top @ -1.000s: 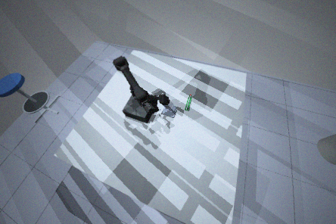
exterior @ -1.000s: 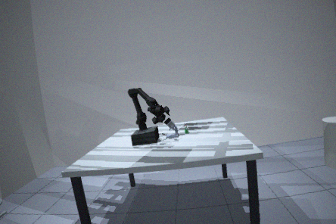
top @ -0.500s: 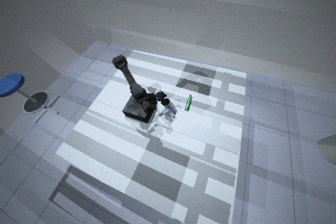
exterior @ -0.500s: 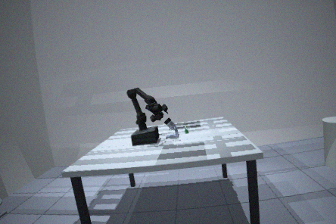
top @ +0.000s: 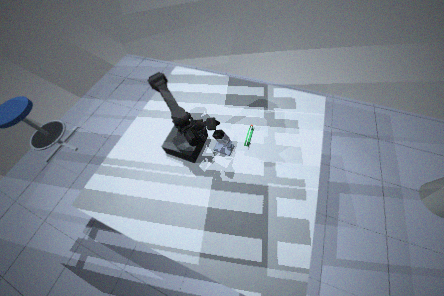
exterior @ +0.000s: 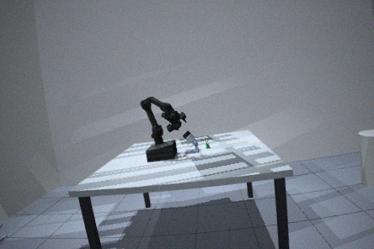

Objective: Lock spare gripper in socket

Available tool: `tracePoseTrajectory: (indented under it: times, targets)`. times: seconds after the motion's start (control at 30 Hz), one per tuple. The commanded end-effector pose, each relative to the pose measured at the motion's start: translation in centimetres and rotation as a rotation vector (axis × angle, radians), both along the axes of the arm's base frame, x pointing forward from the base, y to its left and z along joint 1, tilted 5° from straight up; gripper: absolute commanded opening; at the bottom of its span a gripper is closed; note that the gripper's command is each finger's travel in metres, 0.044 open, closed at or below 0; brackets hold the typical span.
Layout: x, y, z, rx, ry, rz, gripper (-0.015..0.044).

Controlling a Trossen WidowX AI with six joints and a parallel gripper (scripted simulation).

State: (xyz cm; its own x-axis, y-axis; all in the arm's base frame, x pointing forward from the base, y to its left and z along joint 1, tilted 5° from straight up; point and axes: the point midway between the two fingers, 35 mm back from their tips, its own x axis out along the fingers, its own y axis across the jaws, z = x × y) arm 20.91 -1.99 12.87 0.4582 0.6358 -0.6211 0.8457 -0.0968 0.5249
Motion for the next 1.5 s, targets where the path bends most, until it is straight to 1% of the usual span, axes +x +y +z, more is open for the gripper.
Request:
tracePoseTrajectory:
  times: [0.0,0.17,0.2,0.33,0.43,0.67,0.83,1.0,1.07,1.2,1.33,1.47]
  targets:
    - [0.1,0.0,1.0,0.000,0.000,-0.001,0.0440]
    - [0.2,0.0,2.0,-0.001,-0.002,0.002,0.0440]
    - [0.1,0.0,1.3,-0.002,-0.002,0.003,0.0440]
    - [0.1,0.0,1.3,-0.002,-0.002,0.003,0.0440]
    - [0.3,1.2,1.1,-0.017,0.012,0.009,0.0361]
    - [0.9,7.1,1.2,-0.033,0.016,0.009,0.0180]
    - [1.3,10.5,1.8,-0.030,0.017,0.018,0.0180]
    - [1.4,10.6,1.9,-0.040,0.011,0.027,0.0180]
    - [2.3,10.4,2.2,-0.125,-0.031,0.101,0.0180]
    - [5.2,10.1,2.5,-0.378,-0.151,0.362,0.0180]
    - [8.2,9.9,2.3,-0.603,-0.254,0.670,0.0180]
    - [11.2,9.9,1.5,-0.786,-0.341,1.022,0.0180]
